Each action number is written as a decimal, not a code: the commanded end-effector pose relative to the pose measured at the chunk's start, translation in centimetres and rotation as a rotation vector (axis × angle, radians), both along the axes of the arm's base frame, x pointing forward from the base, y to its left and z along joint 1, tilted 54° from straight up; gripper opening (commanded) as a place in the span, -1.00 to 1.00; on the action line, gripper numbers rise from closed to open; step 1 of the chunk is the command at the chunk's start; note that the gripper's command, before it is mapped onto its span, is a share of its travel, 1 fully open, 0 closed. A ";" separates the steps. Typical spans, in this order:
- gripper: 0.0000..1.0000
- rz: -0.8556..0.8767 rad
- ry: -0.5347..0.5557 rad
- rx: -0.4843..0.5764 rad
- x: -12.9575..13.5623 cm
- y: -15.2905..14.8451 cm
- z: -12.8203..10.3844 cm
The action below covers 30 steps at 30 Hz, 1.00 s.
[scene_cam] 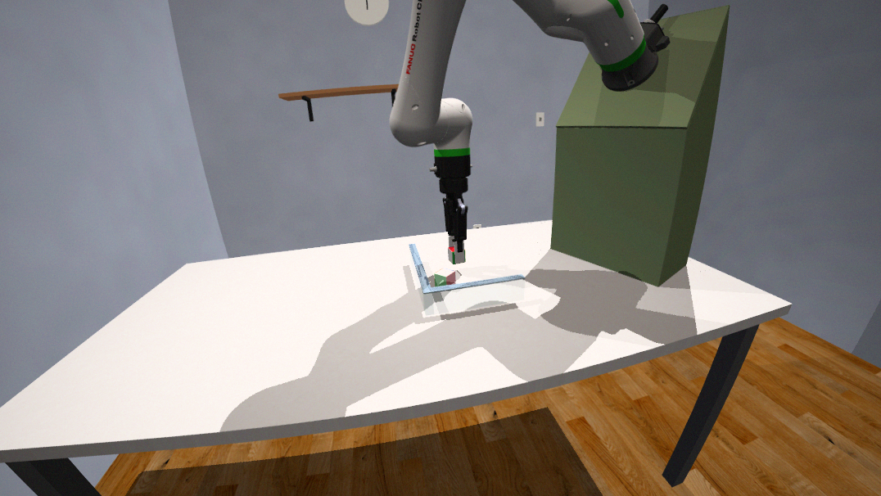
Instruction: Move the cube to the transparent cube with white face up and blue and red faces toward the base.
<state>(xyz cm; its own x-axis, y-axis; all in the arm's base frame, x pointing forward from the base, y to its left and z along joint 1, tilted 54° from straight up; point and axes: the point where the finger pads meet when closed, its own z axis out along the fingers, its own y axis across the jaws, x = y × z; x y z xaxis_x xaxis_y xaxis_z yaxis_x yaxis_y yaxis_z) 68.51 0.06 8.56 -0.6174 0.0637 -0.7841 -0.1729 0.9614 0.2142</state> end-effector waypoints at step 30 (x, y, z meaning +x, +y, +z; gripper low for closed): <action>-1.00 -0.064 0.013 0.087 -1.5 4.0 2.7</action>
<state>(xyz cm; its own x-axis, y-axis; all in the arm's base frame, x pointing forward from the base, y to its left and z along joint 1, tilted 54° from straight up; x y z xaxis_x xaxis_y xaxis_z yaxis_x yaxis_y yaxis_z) 67.04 4.04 11.26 -0.6223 0.1695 -0.7642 -0.1085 0.9482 0.2986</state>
